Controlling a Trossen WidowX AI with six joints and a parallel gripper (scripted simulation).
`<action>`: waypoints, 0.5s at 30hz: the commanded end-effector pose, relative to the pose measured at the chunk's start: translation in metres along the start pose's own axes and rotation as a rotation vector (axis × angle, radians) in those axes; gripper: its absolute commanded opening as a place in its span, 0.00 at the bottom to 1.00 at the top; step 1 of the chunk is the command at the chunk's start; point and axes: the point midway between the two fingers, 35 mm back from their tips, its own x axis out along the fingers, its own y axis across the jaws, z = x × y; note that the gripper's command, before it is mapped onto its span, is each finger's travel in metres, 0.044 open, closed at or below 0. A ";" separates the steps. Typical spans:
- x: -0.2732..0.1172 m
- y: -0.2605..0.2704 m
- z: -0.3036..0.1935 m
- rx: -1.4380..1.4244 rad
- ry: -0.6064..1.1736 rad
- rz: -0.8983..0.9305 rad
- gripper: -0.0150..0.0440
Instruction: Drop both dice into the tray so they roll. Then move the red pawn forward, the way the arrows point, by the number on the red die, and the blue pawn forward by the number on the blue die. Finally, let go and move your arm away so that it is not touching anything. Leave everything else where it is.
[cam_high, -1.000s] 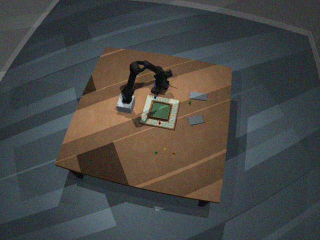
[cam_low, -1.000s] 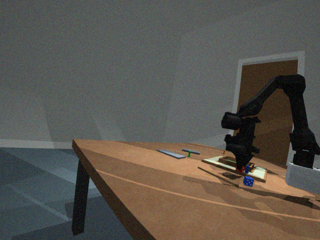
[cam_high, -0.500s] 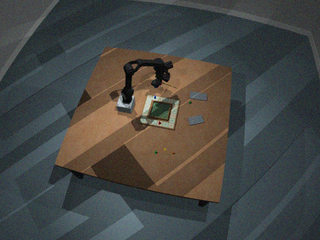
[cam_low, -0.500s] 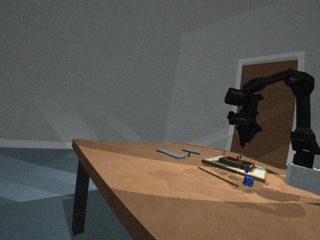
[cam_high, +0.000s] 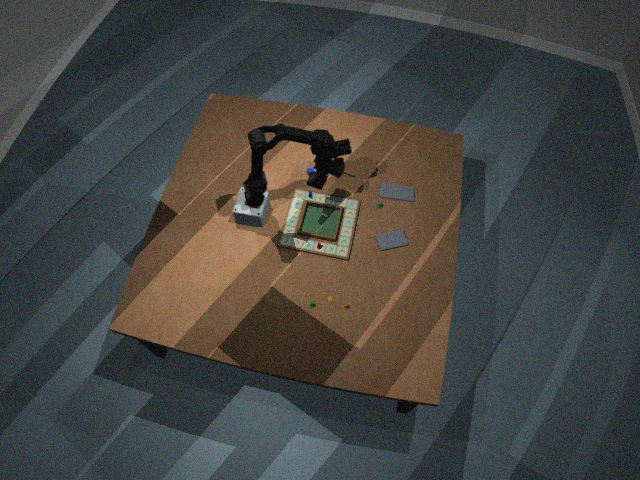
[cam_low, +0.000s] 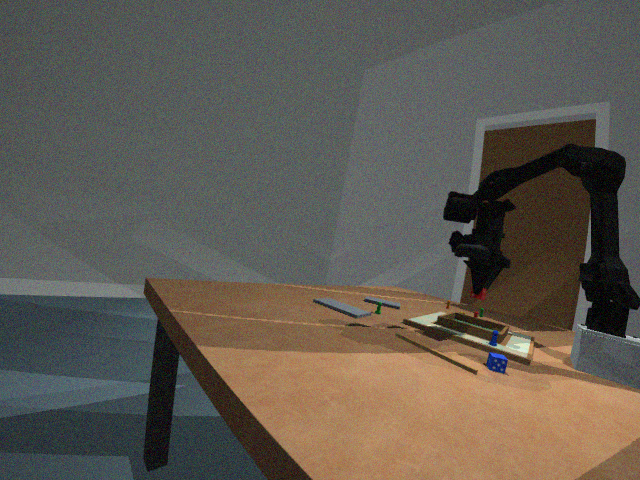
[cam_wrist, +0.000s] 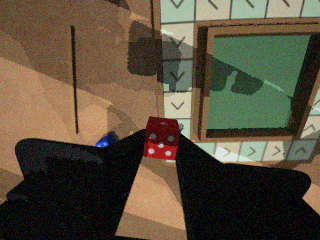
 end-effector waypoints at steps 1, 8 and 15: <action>0.003 -0.015 0.008 -0.023 -0.002 0.000 0.25; 0.010 -0.047 0.023 -0.063 -0.005 -0.005 0.25; 0.016 -0.080 0.034 -0.104 -0.008 -0.011 0.25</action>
